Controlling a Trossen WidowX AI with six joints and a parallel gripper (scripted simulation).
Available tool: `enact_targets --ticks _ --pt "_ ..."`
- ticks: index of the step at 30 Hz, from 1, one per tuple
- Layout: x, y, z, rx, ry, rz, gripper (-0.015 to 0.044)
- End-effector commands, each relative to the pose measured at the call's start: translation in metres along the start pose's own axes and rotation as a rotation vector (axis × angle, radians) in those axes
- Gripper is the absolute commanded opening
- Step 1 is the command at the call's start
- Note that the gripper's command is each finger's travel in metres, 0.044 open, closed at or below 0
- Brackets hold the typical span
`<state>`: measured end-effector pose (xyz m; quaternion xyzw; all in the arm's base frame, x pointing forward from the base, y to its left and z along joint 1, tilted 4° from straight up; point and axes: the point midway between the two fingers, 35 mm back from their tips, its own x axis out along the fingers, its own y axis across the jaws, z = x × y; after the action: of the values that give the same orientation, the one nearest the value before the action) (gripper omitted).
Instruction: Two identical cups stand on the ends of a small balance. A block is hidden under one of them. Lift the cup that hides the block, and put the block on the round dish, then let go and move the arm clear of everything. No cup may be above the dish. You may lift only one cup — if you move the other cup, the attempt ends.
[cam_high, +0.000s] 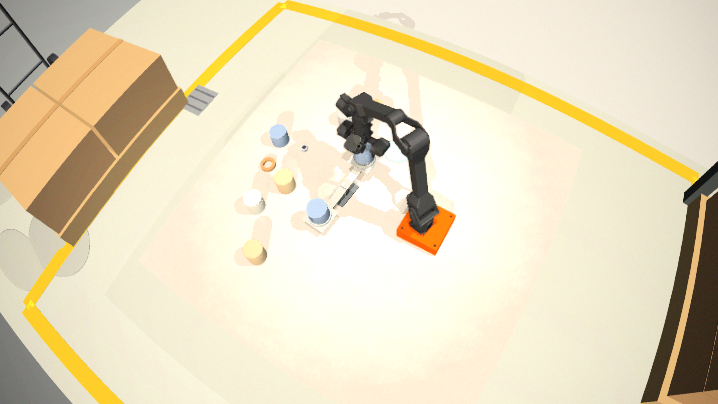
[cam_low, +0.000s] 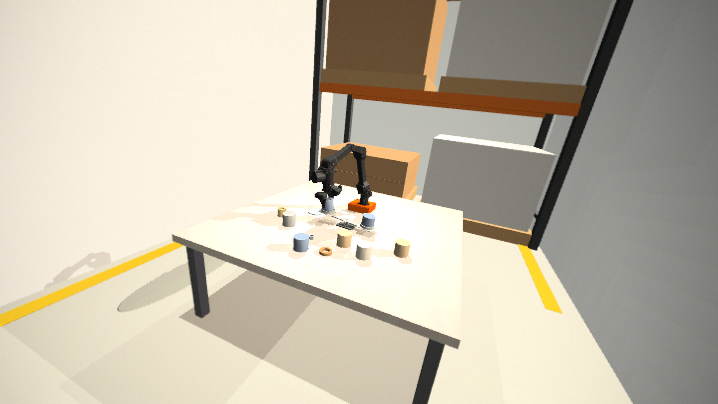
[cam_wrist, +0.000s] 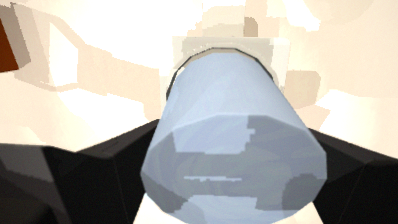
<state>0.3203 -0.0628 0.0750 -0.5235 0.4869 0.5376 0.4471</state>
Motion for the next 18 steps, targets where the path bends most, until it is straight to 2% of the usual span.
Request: enact_targets --ticks 1,18 --pt "-0.012 -0.004 -0.004 0.006 0.016 -0.027 0.0000" --pt "-0.034 -0.004 -0.003 0.006 0.016 -0.027 0.0000"
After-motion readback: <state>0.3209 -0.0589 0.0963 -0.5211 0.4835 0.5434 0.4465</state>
